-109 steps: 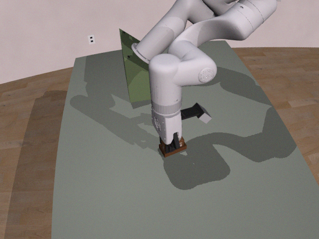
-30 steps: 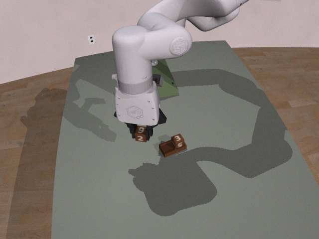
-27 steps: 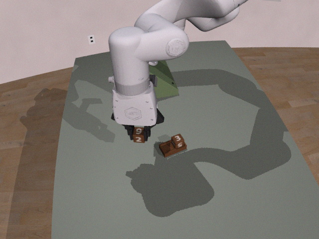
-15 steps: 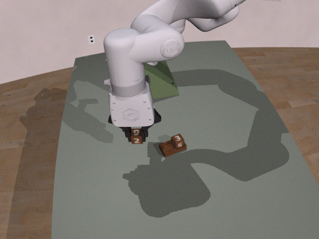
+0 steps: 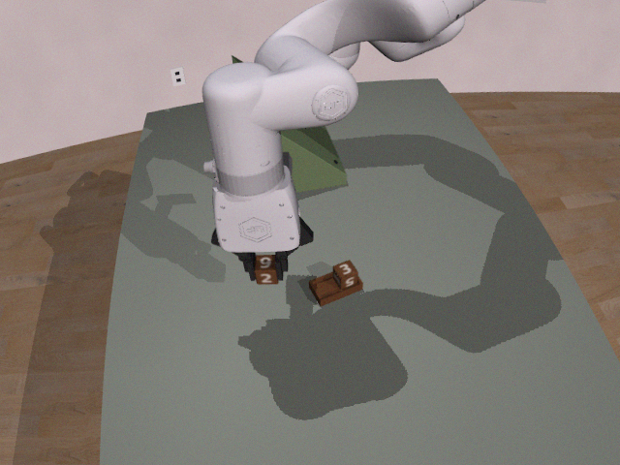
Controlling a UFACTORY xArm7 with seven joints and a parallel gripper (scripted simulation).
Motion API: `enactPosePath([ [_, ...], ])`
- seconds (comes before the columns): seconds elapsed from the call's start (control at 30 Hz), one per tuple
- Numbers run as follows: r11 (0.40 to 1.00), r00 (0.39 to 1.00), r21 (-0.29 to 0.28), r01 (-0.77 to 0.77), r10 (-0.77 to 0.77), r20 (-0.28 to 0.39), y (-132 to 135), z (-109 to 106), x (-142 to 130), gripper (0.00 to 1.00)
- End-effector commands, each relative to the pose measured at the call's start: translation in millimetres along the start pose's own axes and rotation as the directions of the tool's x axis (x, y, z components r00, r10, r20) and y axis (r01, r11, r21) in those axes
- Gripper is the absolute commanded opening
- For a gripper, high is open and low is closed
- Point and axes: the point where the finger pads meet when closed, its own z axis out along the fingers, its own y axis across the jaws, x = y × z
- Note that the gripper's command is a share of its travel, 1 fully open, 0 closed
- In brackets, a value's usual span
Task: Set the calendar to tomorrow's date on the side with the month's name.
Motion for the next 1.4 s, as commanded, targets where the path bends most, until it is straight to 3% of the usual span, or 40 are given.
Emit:
enactPosePath([
  [0.0,1.0,1.0,0.002,0.0,0.0,0.004,-1,13,-1,0.27],
  [0.33,1.0,1.0,0.002,0.0,0.0,0.004,-1,60,-1,0.27],
  [0.63,1.0,1.0,0.002,0.0,0.0,0.004,-1,81,-1,0.27],
  [1.37,1.0,1.0,0.002,0.0,0.0,0.004,-1,84,-1,0.27],
])
